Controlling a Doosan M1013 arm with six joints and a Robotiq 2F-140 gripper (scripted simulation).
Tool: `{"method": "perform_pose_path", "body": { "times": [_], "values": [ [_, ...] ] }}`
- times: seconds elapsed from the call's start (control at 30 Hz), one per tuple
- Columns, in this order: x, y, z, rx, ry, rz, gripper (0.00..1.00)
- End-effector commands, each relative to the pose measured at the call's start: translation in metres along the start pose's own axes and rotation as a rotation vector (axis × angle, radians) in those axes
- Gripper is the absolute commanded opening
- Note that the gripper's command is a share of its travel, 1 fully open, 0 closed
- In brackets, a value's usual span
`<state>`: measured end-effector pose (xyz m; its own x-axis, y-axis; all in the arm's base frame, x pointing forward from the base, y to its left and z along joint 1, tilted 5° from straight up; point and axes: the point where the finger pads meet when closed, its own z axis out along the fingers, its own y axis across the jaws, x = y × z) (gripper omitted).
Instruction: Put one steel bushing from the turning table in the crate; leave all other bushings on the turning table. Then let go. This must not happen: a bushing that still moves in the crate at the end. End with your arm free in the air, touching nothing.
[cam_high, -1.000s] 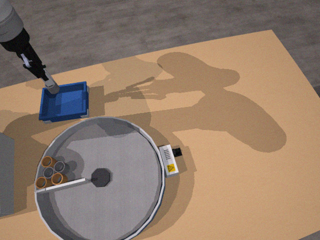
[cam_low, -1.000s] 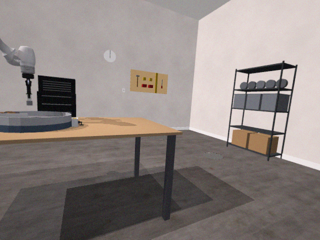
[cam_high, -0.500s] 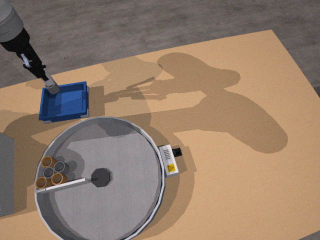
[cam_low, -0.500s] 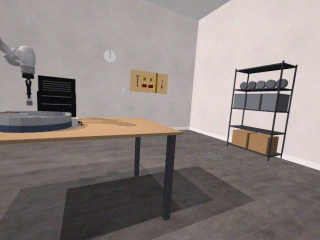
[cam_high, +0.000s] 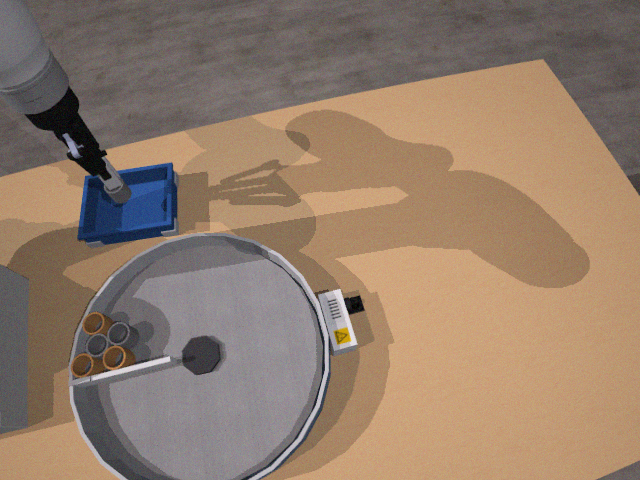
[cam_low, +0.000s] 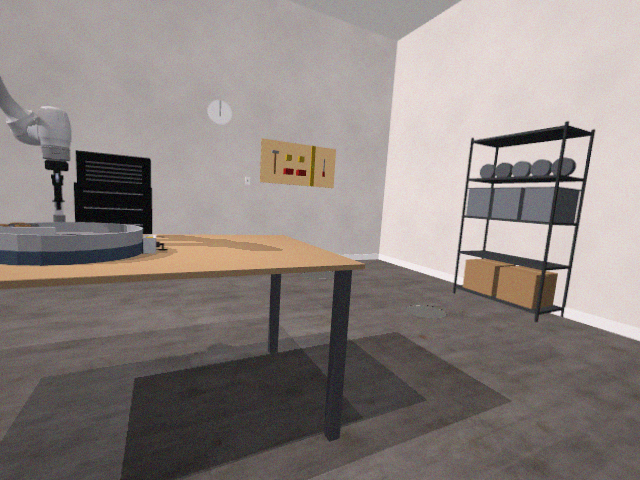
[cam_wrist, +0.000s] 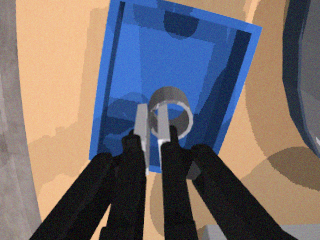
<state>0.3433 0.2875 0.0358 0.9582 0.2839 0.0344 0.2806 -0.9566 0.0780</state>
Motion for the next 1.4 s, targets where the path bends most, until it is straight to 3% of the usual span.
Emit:
{"method": "perform_pose_path", "body": {
  "times": [0.0, 1.37],
  "values": [
    [0.0005, -0.0002, 0.0056, 0.000, 0.000, 0.000, 0.00],
    [0.0004, -0.0002, 0.0113, 0.000, 0.000, 0.000, 0.00]
  ]
}}
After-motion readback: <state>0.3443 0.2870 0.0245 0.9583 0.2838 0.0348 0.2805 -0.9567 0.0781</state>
